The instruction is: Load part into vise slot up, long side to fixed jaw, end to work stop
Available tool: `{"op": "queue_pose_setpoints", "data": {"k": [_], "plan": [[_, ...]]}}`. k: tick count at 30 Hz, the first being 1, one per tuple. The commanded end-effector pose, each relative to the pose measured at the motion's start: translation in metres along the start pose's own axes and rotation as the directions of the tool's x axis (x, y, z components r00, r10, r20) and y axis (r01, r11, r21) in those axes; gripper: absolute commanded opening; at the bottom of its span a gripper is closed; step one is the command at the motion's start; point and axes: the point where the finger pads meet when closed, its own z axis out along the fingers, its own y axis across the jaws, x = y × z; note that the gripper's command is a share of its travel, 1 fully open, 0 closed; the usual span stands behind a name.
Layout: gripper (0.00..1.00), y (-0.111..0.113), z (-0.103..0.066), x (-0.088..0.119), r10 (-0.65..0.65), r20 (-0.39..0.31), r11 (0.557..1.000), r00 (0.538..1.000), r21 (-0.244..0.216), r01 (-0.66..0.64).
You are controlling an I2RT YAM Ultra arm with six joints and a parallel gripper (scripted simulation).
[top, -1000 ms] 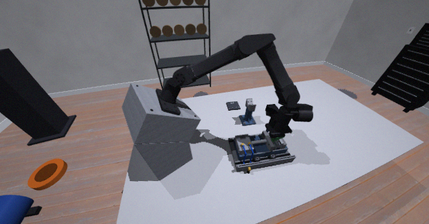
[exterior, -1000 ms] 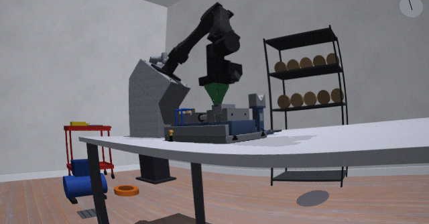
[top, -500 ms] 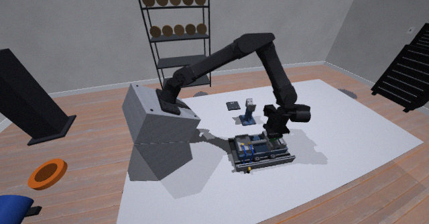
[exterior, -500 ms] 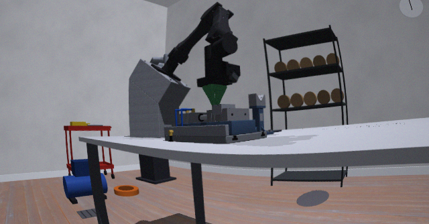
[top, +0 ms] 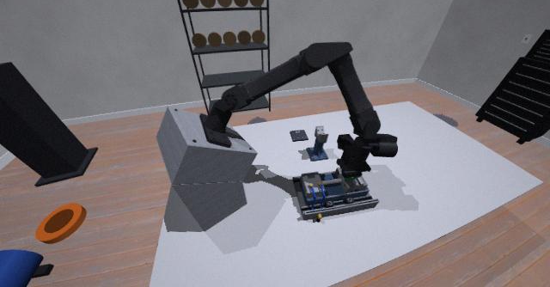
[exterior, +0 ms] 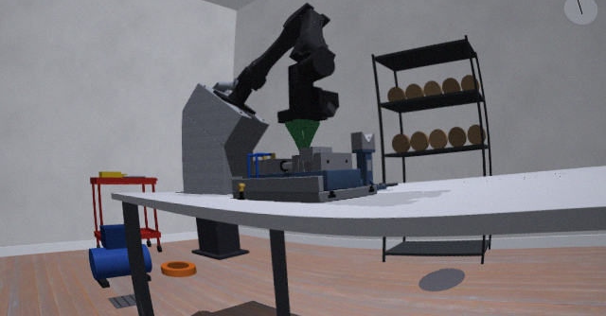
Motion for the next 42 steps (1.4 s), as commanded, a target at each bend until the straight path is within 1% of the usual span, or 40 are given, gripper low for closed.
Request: {"op": "queue_pose_setpoints", "data": {"k": [1,7,15,17,23,25,31,42], "plan": [[0.00,-0.002,-0.018,0.002,0.004,-0.003,1.000,1.000,0.016,-0.004],[0.00,-0.001,-0.025,0.002,0.005,-0.002,1.000,1.000,0.015,-0.005],[0.00,0.000,-0.043,0.002,0.005,-0.002,1.000,1.000,0.015,-0.005],[0.00,0.000,-0.043,0.002,0.005,-0.002,1.000,1.000,0.015,-0.005],[0.00,0.000,-0.058,0.001,0.005,-0.002,1.000,1.000,0.015,-0.005],[0.00,-0.007,-0.066,0.001,-0.004,-0.007,0.999,1.000,0.032,0.005],[0.00,-0.015,-0.080,0.001,-0.015,-0.013,0.999,1.000,0.050,0.016],[0.00,-0.015,-0.084,0.001,-0.015,-0.013,0.999,1.000,0.051,0.016]]}}
